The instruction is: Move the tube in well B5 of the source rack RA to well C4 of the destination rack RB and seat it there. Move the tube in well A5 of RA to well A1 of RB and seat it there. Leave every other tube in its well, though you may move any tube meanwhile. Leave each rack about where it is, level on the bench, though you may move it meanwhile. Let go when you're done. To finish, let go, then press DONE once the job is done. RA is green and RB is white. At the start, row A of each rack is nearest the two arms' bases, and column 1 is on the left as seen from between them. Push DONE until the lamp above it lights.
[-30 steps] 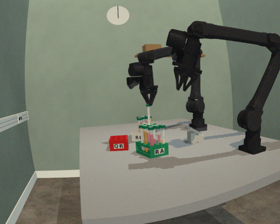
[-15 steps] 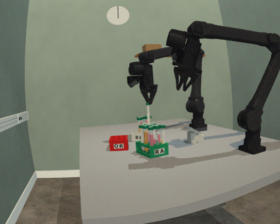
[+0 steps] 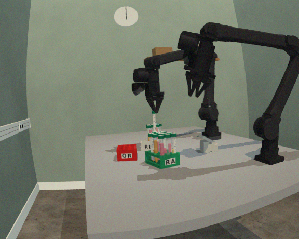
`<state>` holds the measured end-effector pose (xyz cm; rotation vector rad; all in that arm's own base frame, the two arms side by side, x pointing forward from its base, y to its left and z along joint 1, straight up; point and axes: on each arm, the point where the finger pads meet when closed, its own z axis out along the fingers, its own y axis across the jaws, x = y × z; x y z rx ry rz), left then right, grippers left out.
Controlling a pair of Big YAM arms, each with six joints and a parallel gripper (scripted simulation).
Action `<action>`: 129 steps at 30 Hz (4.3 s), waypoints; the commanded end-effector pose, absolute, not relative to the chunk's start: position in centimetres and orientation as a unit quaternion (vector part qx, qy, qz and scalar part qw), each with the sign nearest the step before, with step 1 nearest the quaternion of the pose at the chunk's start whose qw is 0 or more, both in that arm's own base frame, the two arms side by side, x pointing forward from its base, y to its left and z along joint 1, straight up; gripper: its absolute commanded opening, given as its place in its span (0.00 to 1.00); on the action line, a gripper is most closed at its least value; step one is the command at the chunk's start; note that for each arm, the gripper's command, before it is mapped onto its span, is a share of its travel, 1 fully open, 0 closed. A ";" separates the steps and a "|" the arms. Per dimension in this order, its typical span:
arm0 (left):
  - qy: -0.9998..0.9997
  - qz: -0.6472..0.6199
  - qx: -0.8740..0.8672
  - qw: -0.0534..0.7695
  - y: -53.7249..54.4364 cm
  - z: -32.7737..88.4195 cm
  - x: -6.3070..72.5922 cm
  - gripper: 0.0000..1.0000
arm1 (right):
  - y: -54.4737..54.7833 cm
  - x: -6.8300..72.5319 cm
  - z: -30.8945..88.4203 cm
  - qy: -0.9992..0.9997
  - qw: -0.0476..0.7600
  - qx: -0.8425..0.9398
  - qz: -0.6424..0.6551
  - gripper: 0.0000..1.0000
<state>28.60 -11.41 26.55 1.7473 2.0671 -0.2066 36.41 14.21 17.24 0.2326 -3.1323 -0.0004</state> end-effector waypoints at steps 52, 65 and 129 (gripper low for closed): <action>0.740 -0.066 0.630 0.228 -11.5 28.1 29.3 0.30 | 13.6 39.9 18.6 -0.997 -0.028 0.075 -0.007 0.00; 0.740 -0.066 0.630 0.228 -11.5 28.1 29.3 0.30 | 13.5 38.2 16.5 -0.997 -0.008 0.074 -0.002 0.00; 0.740 -0.066 0.630 0.228 -11.5 28.1 29.3 0.30 | 14.3 37.5 14.3 -0.997 -0.004 0.078 -0.001 0.00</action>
